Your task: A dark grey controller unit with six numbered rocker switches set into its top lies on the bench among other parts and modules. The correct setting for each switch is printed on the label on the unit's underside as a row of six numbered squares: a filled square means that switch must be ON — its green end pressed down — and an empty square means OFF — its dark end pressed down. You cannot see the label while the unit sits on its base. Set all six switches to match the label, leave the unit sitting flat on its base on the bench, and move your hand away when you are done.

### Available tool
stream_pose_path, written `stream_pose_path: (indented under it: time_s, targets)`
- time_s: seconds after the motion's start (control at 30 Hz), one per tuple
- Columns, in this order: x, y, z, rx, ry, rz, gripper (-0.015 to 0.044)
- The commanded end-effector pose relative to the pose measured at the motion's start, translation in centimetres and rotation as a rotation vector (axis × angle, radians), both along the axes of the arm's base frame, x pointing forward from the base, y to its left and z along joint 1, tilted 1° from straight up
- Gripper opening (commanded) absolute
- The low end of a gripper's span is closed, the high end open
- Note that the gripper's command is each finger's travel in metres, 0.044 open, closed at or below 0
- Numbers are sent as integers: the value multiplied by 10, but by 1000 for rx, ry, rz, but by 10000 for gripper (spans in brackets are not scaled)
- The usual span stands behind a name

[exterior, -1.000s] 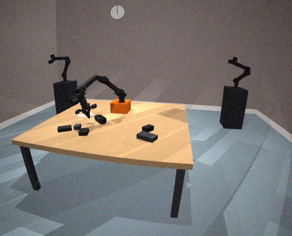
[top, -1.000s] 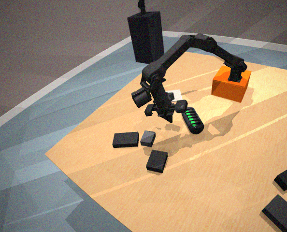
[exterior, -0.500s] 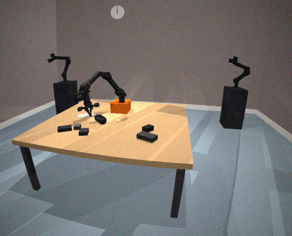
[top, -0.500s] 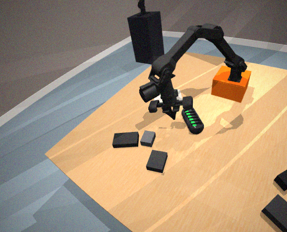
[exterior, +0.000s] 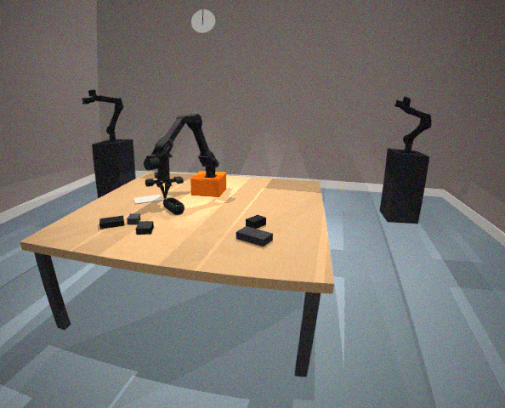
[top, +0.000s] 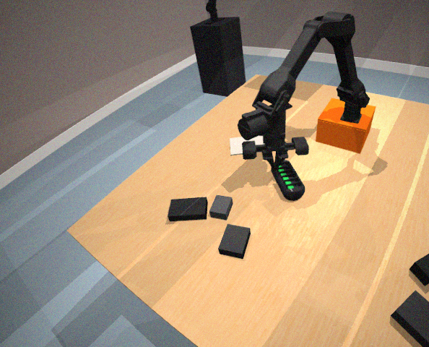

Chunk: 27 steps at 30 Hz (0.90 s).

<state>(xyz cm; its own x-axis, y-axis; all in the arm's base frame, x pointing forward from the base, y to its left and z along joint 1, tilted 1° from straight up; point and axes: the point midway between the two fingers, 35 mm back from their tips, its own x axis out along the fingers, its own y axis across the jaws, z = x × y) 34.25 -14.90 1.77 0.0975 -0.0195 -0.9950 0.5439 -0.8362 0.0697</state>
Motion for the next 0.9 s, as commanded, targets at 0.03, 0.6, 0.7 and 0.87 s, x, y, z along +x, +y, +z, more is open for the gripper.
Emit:
stream_pose_path:
  time_s: [0.03, 0.6, 0.7, 0.87]
  targets:
    - [-25, 11, -5, -67, -23, 69, 0]
    - [-100, 42, -23, -241, -119, 188, 0]
    - [-100, 42, -23, -241, -119, 188, 0]
    - [-100, 42, -29, -241, -119, 189, 0]
